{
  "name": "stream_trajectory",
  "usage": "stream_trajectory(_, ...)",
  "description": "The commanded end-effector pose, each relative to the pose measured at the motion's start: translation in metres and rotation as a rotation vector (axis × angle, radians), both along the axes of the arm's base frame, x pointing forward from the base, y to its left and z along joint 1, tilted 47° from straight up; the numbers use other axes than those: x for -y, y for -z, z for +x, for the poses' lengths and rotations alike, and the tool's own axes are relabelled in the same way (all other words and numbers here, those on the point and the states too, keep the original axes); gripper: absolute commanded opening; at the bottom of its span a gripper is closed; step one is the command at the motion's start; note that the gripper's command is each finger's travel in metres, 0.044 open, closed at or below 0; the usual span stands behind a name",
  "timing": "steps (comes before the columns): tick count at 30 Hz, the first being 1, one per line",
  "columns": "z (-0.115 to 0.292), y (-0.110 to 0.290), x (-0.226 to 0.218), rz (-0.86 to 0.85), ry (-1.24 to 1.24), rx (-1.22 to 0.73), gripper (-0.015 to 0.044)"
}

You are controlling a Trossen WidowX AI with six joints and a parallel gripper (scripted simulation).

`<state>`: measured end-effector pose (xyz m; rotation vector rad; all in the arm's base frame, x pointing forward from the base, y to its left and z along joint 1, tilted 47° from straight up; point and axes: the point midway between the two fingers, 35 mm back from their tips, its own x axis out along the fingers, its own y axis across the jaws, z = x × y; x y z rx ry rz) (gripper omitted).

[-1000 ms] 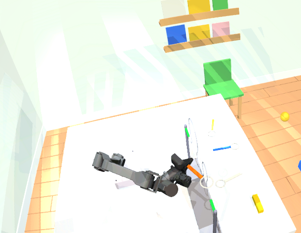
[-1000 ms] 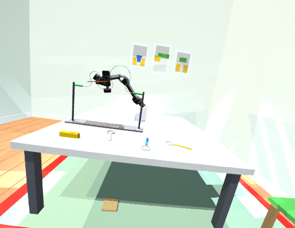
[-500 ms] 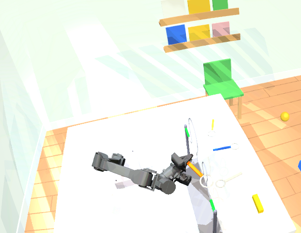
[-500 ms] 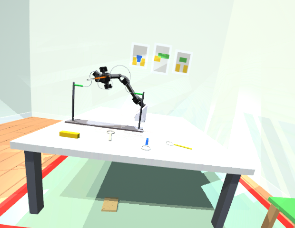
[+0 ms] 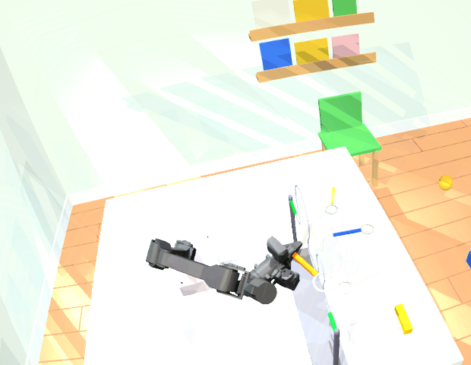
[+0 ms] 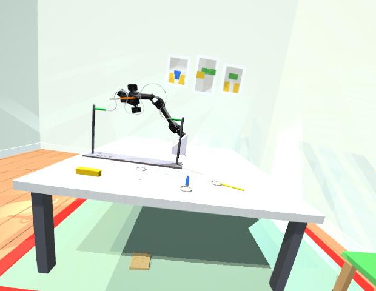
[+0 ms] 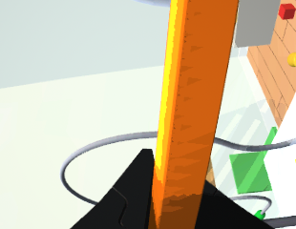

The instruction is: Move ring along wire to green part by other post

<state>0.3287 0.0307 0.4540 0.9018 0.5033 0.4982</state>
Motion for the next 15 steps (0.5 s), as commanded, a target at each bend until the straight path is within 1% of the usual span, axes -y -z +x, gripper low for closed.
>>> stream_trajectory(1, 0.002, 0.004, 0.003, -0.074, 0.008, 0.016, -0.015)
stream_trajectory(15, 0.007, 0.019, 0.019, -0.39, 0.037, 0.087, -0.015)
